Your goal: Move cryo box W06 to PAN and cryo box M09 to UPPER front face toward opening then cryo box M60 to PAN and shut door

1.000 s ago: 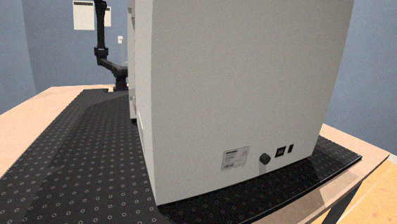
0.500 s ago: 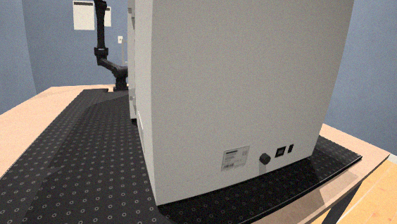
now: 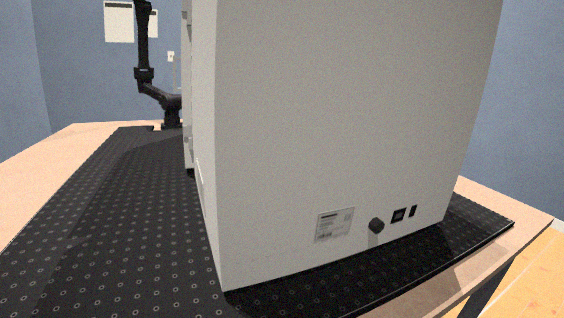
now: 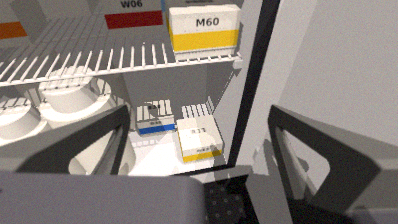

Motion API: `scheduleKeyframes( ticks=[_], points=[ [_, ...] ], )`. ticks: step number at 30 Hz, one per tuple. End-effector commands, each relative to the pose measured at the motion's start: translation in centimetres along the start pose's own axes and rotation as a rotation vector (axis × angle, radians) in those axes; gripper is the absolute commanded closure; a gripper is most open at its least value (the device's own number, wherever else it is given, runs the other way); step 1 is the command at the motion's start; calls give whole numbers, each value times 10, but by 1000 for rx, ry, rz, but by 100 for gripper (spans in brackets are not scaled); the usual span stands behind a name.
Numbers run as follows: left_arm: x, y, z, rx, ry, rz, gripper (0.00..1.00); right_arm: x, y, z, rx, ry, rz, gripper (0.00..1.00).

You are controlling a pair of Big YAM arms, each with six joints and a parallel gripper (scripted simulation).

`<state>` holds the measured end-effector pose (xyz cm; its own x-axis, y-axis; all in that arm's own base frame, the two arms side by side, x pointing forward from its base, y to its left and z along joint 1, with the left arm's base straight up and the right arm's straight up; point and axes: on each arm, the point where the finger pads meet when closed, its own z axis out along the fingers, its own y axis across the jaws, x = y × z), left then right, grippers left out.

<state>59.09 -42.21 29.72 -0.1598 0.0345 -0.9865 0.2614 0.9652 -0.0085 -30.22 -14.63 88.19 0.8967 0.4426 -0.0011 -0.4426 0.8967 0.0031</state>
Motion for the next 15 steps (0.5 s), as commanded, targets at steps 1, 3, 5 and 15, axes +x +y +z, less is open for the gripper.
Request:
scheduleKeyframes(
  ticks=[1, 3, 5, 15],
  points=[
    [14, -2, 5, -5, 17, 23, 0, 14, 0, 3, -3, 31, -11, 100],
    [12, -1, 7, -5, -2, 13, 0, 14, 0, 3, -3, 31, -11, 100],
    [-26, -3, 17, -5, -60, -16, 0, 14, 0, 3, -3, 31, -11, 100],
    [-34, -6, 7, 1, -43, -7, 0, 14, 0, 3, -3, 31, -11, 100]
  ],
)
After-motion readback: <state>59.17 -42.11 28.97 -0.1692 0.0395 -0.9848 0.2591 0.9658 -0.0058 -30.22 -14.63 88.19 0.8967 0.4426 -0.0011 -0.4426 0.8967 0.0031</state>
